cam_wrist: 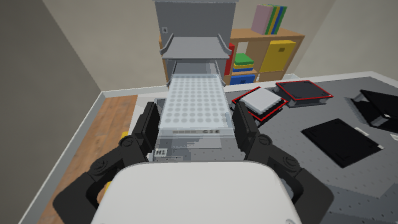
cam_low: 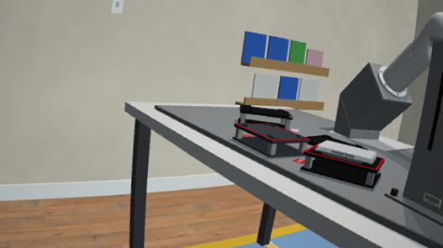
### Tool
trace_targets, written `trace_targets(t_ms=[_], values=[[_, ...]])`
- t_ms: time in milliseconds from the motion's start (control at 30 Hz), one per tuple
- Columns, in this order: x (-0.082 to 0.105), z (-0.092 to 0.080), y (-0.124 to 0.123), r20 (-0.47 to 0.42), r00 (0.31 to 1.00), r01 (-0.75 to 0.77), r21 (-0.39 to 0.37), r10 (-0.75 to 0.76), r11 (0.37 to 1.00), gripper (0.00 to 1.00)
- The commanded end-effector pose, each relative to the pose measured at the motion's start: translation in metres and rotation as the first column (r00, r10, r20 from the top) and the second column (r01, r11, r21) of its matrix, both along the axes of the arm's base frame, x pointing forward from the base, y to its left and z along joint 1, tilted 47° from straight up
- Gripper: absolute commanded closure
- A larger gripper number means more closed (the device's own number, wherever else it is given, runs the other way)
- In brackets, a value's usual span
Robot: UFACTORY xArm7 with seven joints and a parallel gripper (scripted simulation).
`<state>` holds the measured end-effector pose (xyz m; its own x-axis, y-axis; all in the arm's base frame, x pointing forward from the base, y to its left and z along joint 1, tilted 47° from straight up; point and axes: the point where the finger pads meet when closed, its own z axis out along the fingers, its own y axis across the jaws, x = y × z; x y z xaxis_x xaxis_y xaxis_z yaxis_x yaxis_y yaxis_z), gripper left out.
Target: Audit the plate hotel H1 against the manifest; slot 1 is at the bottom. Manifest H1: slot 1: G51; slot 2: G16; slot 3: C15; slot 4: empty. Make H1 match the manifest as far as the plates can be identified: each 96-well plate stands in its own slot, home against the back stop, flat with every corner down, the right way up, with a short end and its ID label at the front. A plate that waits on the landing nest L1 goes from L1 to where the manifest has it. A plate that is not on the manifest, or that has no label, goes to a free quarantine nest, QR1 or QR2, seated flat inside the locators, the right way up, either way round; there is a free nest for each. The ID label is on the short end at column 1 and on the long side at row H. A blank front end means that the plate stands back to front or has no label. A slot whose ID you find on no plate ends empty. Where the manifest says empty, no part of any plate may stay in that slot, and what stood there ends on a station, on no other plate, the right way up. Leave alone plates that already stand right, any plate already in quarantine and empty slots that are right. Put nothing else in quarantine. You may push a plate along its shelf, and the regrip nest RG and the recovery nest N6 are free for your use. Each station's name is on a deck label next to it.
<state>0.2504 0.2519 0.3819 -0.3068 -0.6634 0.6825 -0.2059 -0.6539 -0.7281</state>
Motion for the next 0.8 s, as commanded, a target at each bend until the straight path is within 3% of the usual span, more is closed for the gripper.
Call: trace_targets(t_ms=[0, 767], values=[[-0.008, 0.000, 0.002, 0.000, 1.000, 0.000, 0.003, 0.000, 1.000, 1.00], [-0.038, -0.002, 0.014, 0.000, 1.000, 0.000, 0.003, 0.000, 1.000, 1.00]])
